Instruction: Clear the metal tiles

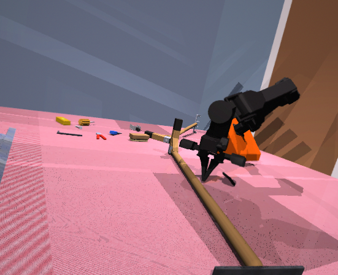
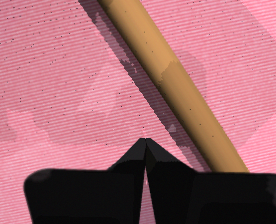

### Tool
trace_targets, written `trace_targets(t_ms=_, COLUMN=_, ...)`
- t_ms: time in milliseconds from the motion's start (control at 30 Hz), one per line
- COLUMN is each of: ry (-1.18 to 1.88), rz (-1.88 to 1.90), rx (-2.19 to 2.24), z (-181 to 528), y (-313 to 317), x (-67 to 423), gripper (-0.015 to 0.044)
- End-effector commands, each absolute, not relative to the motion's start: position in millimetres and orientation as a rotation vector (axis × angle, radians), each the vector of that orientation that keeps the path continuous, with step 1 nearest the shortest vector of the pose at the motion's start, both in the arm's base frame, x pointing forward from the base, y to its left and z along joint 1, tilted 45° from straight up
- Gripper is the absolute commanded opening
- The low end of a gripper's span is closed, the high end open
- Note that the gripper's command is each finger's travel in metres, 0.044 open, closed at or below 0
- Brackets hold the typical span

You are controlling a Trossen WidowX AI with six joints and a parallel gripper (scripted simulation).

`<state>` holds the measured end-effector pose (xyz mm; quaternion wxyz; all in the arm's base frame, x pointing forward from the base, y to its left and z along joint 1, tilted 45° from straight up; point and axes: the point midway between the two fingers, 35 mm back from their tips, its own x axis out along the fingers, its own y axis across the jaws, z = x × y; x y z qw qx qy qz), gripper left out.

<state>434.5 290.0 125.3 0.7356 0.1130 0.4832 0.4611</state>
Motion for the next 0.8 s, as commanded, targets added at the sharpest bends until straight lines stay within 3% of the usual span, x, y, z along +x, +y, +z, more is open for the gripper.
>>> trace_targets(t_ms=0, ry=1.057, rz=1.016, rx=0.245, z=124.9, y=289.6, x=439.9, gripper=0.0)
trace_targets(t_ms=767, ry=1.057, rz=1.016, rx=0.244, z=120.4, y=286.9, x=462.3, gripper=0.0)
